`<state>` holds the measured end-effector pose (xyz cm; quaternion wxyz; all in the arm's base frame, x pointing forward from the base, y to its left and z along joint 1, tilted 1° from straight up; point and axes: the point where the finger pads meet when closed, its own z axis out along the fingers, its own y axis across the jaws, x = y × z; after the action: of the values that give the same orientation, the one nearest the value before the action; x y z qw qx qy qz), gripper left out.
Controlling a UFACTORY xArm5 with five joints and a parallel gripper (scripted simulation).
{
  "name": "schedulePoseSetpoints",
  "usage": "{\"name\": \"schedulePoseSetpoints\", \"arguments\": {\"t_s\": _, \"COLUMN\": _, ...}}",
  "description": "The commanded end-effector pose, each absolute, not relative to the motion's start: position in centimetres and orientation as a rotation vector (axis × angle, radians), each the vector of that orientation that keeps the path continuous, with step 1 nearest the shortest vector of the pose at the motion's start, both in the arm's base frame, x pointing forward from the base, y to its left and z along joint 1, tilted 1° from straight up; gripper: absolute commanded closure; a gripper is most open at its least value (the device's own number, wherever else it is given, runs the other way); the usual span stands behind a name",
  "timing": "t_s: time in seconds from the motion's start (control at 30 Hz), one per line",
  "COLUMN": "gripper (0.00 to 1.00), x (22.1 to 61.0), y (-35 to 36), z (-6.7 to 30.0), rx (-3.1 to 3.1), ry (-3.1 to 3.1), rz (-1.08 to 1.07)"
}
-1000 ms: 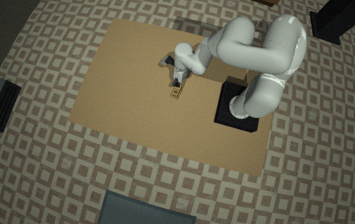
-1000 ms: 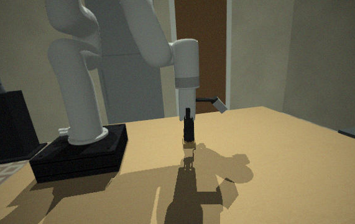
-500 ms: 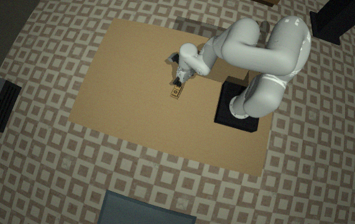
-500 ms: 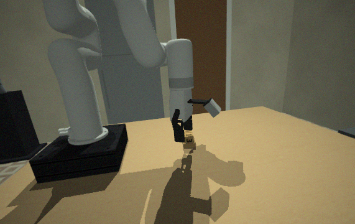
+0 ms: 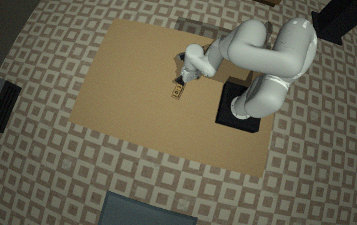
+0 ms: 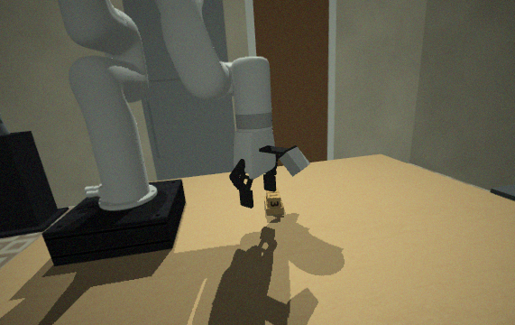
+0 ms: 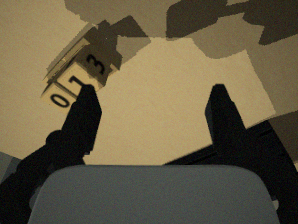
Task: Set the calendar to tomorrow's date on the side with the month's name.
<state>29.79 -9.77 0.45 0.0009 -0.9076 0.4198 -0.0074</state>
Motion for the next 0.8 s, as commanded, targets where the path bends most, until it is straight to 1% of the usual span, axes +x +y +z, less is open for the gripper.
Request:
{"name": "schedulePoseSetpoints", "arguments": {"t_s": 0.0, "gripper": 0.00, "x": 29.5, "y": -9.9, "z": 0.6, "rx": -2.790, "ry": 1.437, "rz": -0.031}}
{"name": "schedulePoseSetpoints", "arguments": {"t_s": 0.1, "gripper": 0.00, "x": 29.1, "y": -9.9, "z": 0.6, "rx": -2.696, "ry": 1.604, "rz": -0.031}}
{"name": "schedulePoseSetpoints", "arguments": {"t_s": 0.23, "gripper": 0.00, "x": 28.7, "y": -10.0, "z": 0.6, "rx": -2.652, "ry": 1.676, "rz": -0.031}}
{"name": "schedulePoseSetpoints", "arguments": {"t_s": 0.3, "gripper": 0.00, "x": 28.0, "y": -10.0, "z": 0.5, "rx": -2.652, "ry": 1.676, "rz": -0.031}}
{"name": "schedulePoseSetpoints", "arguments": {"t_s": 0.77, "gripper": 0.00, "x": 27.9, "y": -10.0, "z": 0.5, "rx": -2.652, "ry": 1.676, "rz": -0.031}}
